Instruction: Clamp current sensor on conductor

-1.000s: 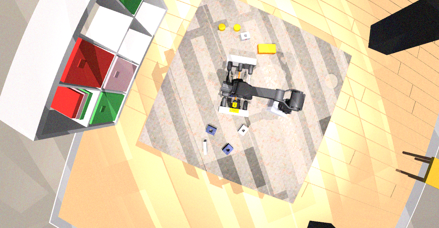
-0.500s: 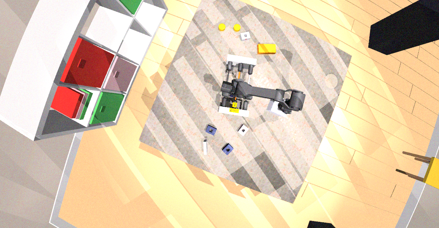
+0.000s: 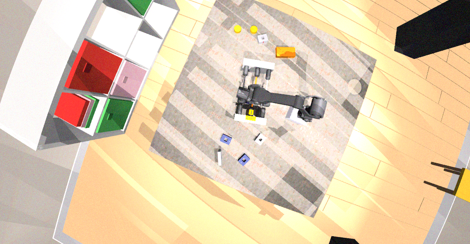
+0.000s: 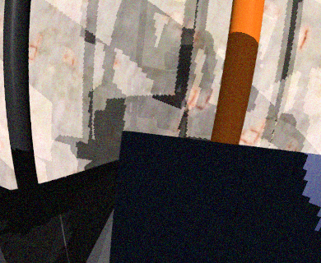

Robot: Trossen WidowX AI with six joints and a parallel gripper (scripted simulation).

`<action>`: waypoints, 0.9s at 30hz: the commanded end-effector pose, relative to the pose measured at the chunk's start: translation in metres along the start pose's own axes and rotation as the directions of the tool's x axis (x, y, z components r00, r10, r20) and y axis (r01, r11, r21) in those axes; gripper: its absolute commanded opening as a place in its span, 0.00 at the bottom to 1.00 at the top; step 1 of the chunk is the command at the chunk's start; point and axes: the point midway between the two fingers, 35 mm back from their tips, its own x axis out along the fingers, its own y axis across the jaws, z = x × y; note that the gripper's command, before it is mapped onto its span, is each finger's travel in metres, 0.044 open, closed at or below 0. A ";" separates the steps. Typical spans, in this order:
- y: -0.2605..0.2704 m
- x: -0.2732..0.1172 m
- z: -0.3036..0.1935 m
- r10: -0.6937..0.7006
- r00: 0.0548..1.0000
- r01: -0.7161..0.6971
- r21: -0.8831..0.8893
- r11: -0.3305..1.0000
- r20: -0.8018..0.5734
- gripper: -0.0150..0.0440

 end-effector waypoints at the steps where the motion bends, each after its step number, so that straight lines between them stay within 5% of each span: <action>1: 0.000 0.000 0.000 0.000 1.000 0.000 0.000 1.000 0.000 0.88; 4: 0.000 -0.002 0.001 -0.022 1.000 0.022 0.003 1.000 0.003 1.00; 10: 0.000 -0.025 0.007 -0.197 0.980 0.197 0.026 0.980 0.021 1.00; 27: -0.004 -0.001 0.010 -0.191 0.981 0.191 0.027 0.981 0.022 1.00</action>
